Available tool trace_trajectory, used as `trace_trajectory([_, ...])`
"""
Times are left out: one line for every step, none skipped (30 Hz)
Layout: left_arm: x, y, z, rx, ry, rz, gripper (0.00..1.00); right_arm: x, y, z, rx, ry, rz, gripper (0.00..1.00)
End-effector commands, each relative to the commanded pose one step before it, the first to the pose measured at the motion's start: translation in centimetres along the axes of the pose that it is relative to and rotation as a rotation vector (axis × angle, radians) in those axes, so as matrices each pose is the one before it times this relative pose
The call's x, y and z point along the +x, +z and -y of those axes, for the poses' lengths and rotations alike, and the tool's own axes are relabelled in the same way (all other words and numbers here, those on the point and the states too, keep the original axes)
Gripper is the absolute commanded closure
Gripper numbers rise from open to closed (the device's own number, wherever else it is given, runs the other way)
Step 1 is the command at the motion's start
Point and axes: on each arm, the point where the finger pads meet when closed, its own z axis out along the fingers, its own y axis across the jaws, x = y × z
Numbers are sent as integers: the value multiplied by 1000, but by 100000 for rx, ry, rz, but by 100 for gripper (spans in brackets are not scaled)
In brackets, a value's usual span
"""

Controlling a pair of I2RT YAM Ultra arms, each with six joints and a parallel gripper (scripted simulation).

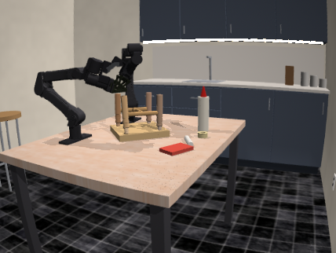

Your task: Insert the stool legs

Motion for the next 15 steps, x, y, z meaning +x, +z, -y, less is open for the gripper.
trace_trajectory([-1603,-1490,389,-4295,4512,4193,31,-1409,-444,-325,-367,-2599,4737,31])
trace_trajectory([-1,-1,0,-5,3,1,31,-28,-9,1,13,-37,52,31])
trace_trajectory([-4,44,54,216,-102,239,31,603,336,-30,-788,660,-1683,31])
trace_trajectory([0,-1,0,-3,2,0,31,-1,0,0,0,-13,2,31])
trace_trajectory([0,0,0,0,0,0,31,0,0,0,0,0,0,31])
trace_trajectory([0,0,0,0,0,0,31,0,0,0,0,0,0,31])
trace_trajectory([536,726,-50,2926,-2967,-412,31,172,-31,374,1179,857,-727,31])
trace_trajectory([457,476,929,1917,-1336,-254,31,-113,-103,181,878,-132,687,31])
trace_trajectory([0,23,-100,-228,162,46,31,-16,36,-158,-585,-203,12,31])
trace_trajectory([120,263,-481,-946,681,149,31,-9,17,-75,-279,-99,8,31])
trace_trajectory([-24,-42,12,-774,551,84,31,1,0,3,12,6,-2,31])
trace_trajectory([62,76,66,-218,155,45,31,0,0,0,-1,0,0,31])
trace_trajectory([68,99,-15,-116,80,30,31,-1,0,0,0,-1,1,31])
trace_trajectory([-200,-251,-192,-1132,808,123,31,0,0,0,0,0,0,31])
trace_trajectory([222,286,118,640,-468,-78,31,0,0,0,-1,1,-1,31])
